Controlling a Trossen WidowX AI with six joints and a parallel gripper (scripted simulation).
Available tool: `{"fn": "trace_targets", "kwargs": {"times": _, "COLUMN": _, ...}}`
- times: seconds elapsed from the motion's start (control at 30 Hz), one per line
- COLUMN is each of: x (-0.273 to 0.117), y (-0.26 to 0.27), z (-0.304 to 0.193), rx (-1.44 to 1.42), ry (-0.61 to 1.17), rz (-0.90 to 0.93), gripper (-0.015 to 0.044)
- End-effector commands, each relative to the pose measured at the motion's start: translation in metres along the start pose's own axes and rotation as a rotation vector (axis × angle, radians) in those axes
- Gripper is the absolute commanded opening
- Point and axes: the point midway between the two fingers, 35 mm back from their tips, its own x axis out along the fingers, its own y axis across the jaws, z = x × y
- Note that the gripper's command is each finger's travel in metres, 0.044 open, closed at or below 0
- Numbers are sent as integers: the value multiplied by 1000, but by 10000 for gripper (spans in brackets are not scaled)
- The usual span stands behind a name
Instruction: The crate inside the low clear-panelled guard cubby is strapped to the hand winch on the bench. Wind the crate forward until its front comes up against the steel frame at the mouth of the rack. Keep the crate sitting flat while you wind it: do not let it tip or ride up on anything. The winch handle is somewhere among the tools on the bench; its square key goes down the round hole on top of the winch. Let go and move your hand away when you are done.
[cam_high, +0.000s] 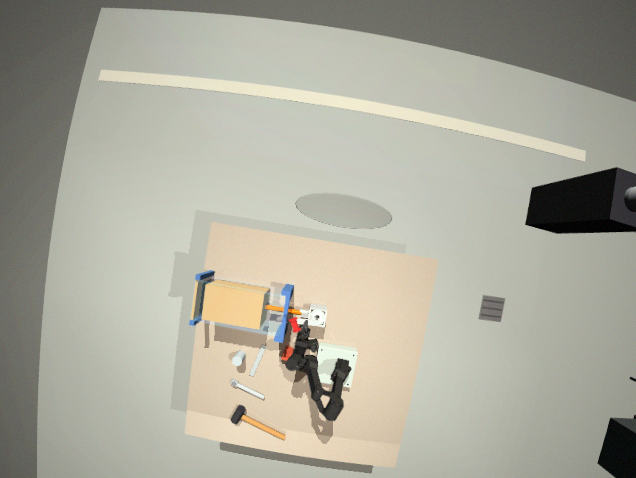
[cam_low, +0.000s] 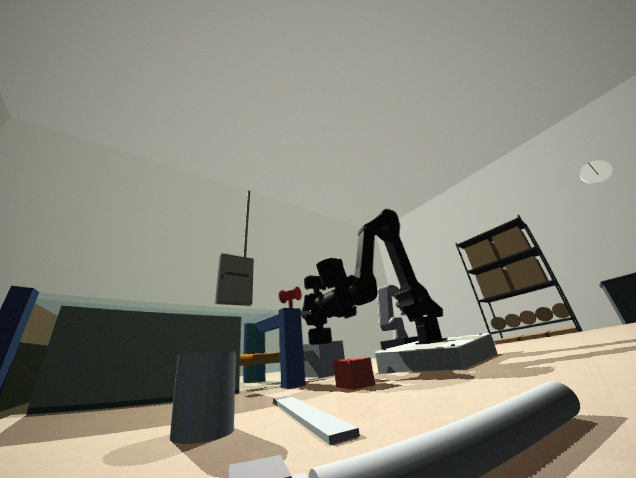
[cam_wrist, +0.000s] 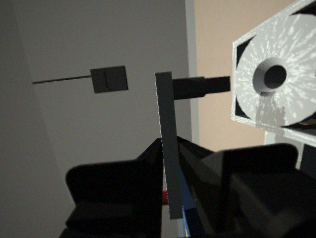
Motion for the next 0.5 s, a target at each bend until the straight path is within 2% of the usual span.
{"fn": "trace_targets", "kwargs": {"times": 0.0, "x": 0, "y": -2, "z": 2, "rx": 1, "ry": -6, "rz": 6, "gripper": 0}}
{"fn": "trace_targets", "kwargs": {"times": 0.47, "x": 0, "y": -15, "z": 2, "rx": 0, "ry": -6, "rz": 6, "gripper": 0}}
